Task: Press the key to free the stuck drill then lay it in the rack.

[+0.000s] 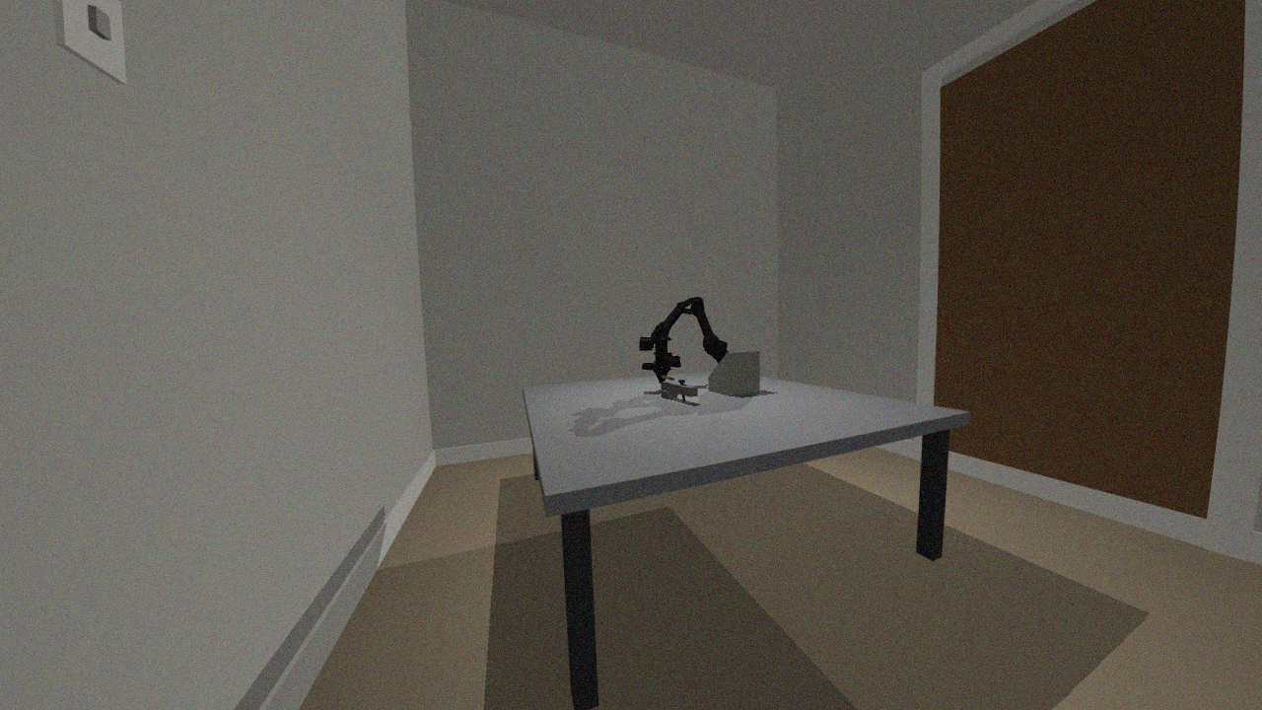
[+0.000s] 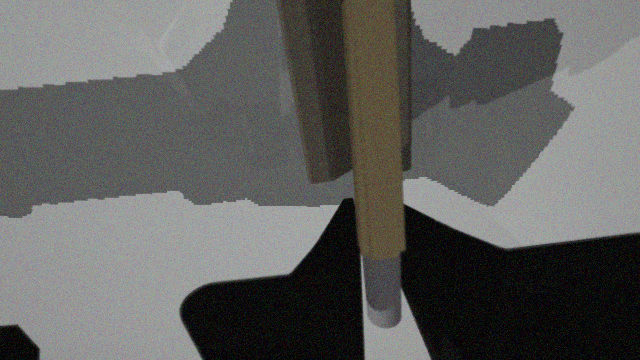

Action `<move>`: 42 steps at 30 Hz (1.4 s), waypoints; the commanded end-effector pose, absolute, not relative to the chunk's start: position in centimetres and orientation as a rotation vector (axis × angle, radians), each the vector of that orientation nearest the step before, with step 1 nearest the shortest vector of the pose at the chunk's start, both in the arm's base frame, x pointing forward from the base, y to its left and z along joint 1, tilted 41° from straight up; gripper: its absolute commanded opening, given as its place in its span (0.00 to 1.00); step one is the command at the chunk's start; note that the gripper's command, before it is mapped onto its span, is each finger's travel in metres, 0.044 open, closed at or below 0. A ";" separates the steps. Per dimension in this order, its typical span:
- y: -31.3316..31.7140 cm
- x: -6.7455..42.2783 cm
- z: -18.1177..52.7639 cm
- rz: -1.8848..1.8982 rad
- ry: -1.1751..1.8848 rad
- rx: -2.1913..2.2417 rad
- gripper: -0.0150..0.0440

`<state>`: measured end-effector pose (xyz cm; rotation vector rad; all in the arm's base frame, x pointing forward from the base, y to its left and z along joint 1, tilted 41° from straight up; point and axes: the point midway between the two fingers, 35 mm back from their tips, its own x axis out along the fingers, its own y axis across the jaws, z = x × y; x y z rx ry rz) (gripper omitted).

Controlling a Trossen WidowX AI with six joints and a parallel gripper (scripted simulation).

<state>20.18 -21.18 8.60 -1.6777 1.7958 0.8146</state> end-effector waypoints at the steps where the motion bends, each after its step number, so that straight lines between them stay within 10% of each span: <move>1: -21.0 19.9 8.0 0.830 1.792 -1.677 0.25; 30: -23.1 19.7 6.0 0.830 1.794 -1.678 0.25; 42: -23.2 19.9 6.7 0.818 1.801 -1.683 0.79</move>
